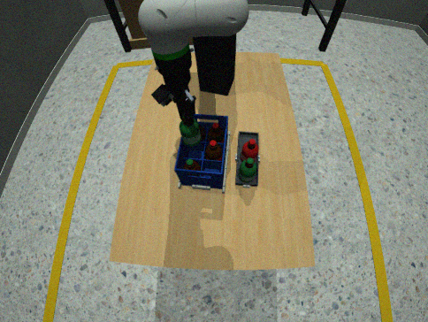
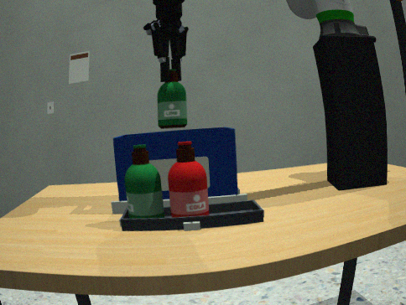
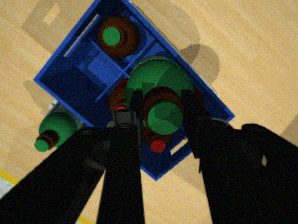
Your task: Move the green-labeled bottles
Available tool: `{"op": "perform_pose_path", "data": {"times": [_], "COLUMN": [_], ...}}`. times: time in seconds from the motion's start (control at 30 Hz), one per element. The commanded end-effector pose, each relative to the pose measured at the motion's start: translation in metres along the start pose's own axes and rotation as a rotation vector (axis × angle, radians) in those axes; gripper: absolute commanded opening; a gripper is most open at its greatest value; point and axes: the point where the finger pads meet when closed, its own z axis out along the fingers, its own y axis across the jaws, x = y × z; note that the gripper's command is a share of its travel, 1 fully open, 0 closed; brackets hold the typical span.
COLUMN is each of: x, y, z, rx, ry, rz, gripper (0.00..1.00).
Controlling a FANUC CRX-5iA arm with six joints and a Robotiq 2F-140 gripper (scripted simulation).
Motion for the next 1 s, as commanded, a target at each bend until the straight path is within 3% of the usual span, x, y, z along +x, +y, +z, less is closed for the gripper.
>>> {"op": "perform_pose_path", "data": {"times": [0.0,0.97], "x": [0.001,0.001], "y": [-0.001,-0.001], "z": [0.0,0.015], "rx": [0.001,0.001], "ry": [0.002,0.002], "rz": [0.0,0.0], "gripper": [0.1,0.1]}}
